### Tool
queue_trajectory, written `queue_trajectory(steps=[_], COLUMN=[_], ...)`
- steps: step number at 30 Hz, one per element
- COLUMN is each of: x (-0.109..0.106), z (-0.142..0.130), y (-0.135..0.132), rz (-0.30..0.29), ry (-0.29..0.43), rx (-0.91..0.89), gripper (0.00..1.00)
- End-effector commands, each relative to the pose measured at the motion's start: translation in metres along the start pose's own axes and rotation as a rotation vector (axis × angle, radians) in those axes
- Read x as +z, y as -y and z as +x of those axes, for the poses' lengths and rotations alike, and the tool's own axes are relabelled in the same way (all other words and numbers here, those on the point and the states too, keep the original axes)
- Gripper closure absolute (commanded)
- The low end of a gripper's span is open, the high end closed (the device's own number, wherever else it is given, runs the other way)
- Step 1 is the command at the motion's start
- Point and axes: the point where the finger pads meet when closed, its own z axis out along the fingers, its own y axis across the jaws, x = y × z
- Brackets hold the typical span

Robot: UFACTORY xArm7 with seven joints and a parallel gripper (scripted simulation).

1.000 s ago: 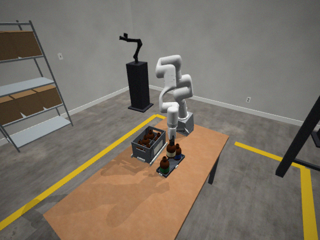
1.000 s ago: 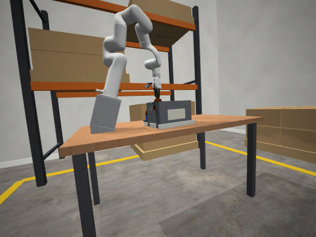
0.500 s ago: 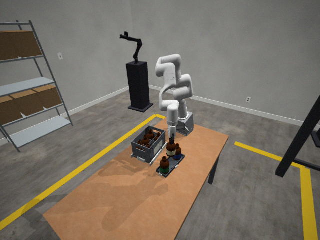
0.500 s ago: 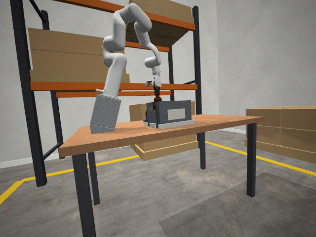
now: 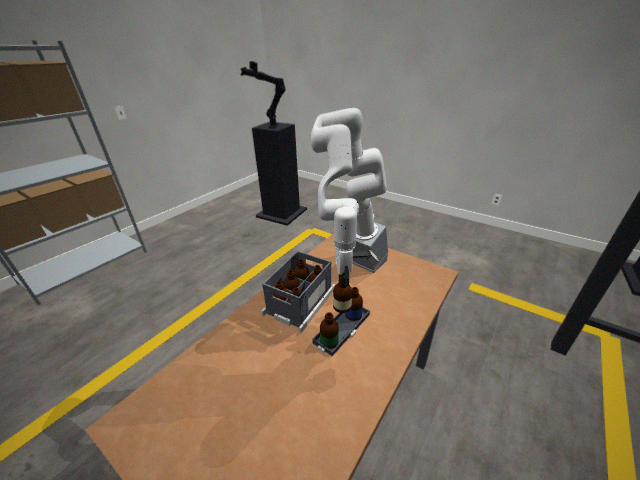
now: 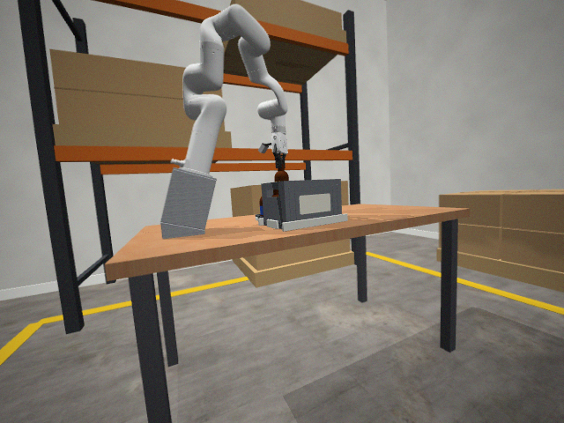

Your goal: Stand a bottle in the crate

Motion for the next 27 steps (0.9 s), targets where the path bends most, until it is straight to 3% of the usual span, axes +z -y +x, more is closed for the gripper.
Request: queue_trajectory(steps=[1,27], x=[-0.0018,-0.0041], z=[-0.0004,-0.0004], y=[-0.0015,-0.0015], rz=[-0.004,-0.004], ry=[0.001,0.001], rx=[0.000,0.000], gripper=[1.00,1.00])
